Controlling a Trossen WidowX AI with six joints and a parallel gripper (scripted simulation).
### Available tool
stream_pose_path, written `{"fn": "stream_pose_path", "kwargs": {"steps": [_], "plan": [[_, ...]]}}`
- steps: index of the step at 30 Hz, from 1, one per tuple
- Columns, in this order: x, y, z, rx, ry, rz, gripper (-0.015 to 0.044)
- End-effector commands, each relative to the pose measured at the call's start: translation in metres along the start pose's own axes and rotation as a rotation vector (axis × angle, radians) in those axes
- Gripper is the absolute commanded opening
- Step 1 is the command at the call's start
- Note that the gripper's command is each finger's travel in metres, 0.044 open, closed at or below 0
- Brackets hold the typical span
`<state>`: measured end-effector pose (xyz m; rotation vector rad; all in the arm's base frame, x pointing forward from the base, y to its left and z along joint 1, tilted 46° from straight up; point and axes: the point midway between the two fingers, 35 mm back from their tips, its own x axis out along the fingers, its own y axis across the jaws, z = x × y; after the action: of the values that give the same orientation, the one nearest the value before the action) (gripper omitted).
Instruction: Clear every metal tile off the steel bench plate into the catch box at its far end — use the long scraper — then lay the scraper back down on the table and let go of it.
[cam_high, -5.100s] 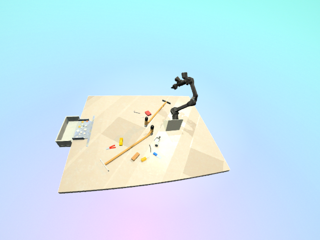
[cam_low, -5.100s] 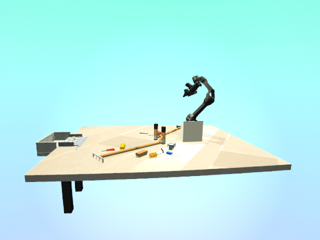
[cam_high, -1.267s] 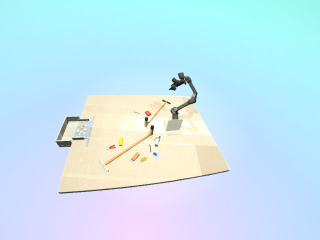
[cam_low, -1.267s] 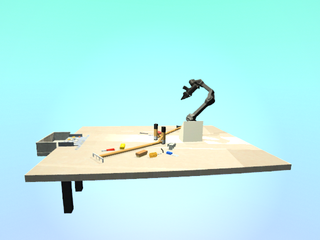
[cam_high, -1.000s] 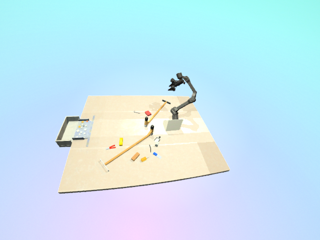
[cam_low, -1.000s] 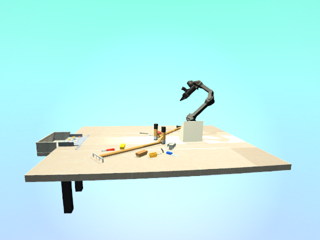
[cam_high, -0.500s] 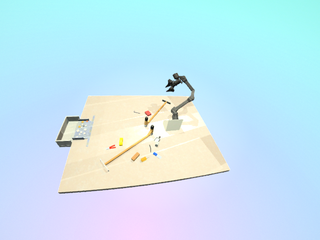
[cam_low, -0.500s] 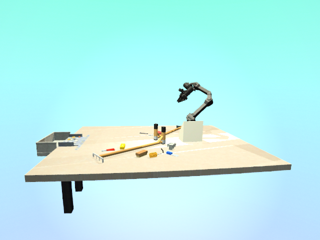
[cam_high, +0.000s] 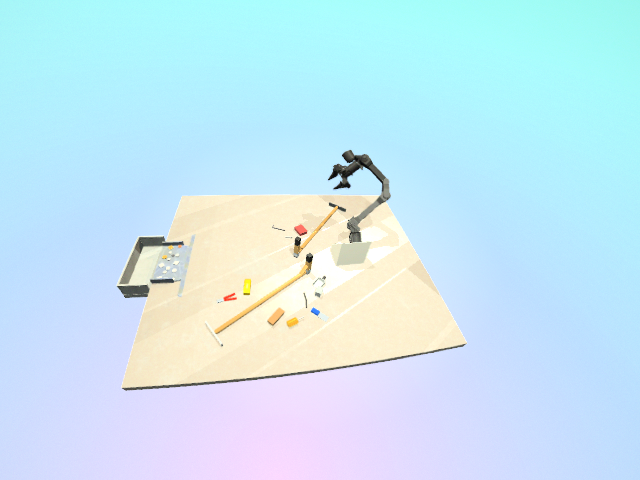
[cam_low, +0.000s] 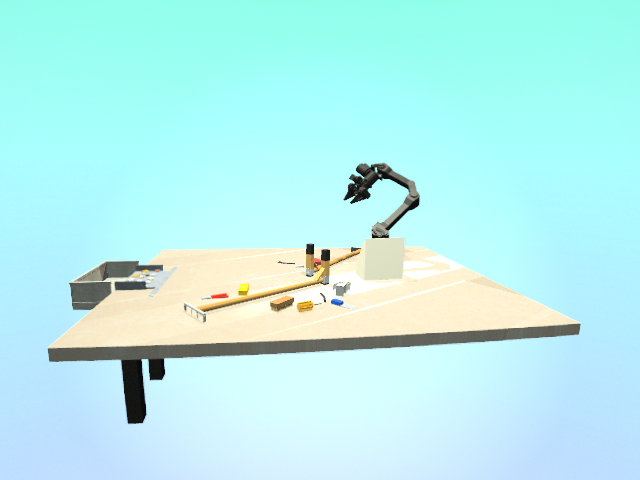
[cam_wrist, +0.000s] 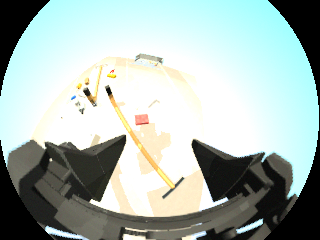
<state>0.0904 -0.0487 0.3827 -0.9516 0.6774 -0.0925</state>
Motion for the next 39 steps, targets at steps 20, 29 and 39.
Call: {"fn": "stream_pose_path", "kwargs": {"steps": [20, 29, 39], "plan": [[0.044, 0.020, 0.038, -0.412, -0.080, 0.224, 0.0440], [0.055, 0.033, 0.054, -0.579, -0.120, 0.294, 0.0440], [0.065, 0.051, 0.074, -0.771, -0.170, 0.361, 0.0440]]}}
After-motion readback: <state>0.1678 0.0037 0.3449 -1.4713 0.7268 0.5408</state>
